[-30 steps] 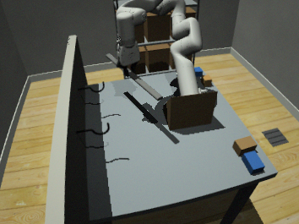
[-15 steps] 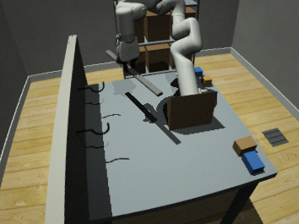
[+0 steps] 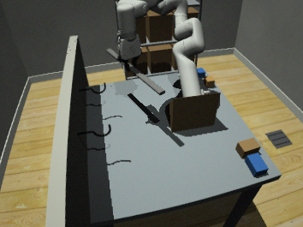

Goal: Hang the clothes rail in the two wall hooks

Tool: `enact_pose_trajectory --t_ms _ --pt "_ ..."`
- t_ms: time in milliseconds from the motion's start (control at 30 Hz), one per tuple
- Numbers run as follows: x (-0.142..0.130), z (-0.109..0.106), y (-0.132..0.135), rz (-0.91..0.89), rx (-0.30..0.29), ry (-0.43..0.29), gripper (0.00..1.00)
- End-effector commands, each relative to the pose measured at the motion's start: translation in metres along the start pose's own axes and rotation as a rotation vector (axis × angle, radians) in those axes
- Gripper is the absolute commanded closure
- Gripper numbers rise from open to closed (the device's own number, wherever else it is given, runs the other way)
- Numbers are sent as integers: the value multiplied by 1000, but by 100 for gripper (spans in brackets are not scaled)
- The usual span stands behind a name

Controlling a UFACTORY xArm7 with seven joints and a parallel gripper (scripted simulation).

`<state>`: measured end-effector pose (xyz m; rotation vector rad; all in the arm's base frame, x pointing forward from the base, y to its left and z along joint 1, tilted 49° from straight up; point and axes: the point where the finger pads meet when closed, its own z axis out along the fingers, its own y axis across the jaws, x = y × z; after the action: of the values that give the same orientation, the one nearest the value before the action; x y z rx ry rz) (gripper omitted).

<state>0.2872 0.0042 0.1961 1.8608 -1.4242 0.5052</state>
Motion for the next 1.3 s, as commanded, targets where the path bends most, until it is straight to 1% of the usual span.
enact_pose_trajectory --t_ms 0,1267 --pt "0 -2 -1 0 4 0 100" --pt "-48 -2 -46 0 5 -1 100"
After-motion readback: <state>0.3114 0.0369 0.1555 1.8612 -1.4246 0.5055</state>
